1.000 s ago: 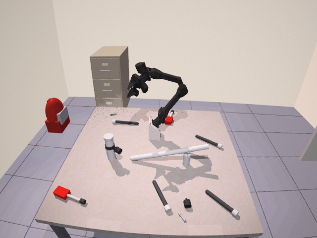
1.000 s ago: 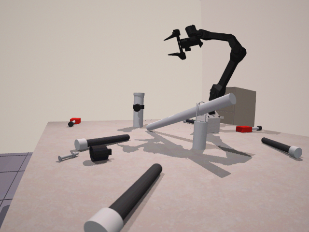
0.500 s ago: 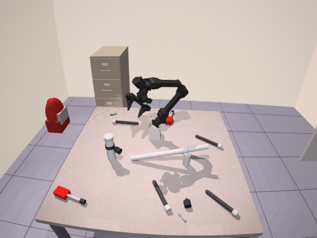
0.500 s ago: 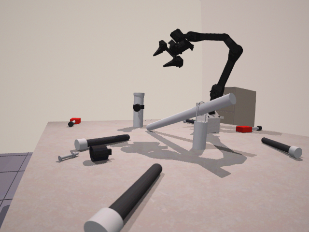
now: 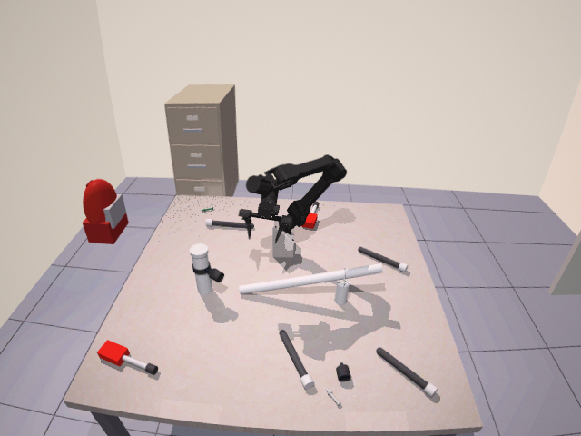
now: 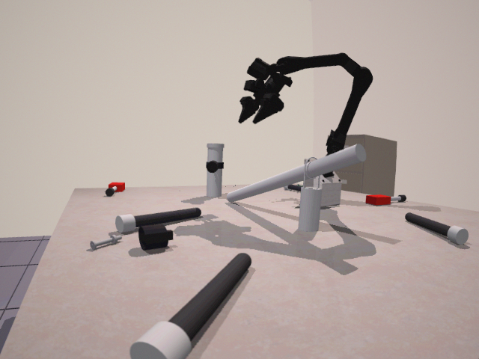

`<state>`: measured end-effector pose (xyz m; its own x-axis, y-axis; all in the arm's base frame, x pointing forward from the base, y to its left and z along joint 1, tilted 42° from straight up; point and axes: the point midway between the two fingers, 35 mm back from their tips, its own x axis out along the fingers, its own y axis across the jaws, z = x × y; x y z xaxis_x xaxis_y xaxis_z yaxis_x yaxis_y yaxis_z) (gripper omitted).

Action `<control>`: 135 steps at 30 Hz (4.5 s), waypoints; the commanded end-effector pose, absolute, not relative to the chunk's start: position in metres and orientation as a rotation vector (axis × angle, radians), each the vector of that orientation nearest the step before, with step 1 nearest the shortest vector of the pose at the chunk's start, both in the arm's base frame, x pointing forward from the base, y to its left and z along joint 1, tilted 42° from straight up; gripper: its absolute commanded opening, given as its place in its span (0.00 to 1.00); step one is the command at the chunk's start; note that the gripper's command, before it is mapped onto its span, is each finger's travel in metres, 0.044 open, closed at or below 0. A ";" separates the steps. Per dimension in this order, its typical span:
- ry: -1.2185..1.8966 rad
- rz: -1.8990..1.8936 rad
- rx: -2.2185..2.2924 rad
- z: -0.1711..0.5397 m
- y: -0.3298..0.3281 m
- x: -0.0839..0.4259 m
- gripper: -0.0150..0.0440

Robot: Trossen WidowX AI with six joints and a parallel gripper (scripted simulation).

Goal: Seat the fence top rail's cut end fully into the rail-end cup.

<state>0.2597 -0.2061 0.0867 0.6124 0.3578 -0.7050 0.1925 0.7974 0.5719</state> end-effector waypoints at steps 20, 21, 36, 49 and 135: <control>0.950 0.396 0.026 0.004 -0.253 0.269 1.00; 0.941 0.431 -0.057 -0.004 -0.259 0.269 1.00; 0.896 0.591 -0.420 -0.043 -0.287 0.265 1.00; 0.894 0.592 -0.419 -0.091 -0.245 0.272 1.00; 0.794 0.656 -0.503 -0.145 -0.218 0.296 0.25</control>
<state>0.2990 -0.2190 -0.1446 0.5233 0.3376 -0.7824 -0.6922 0.7039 -0.1592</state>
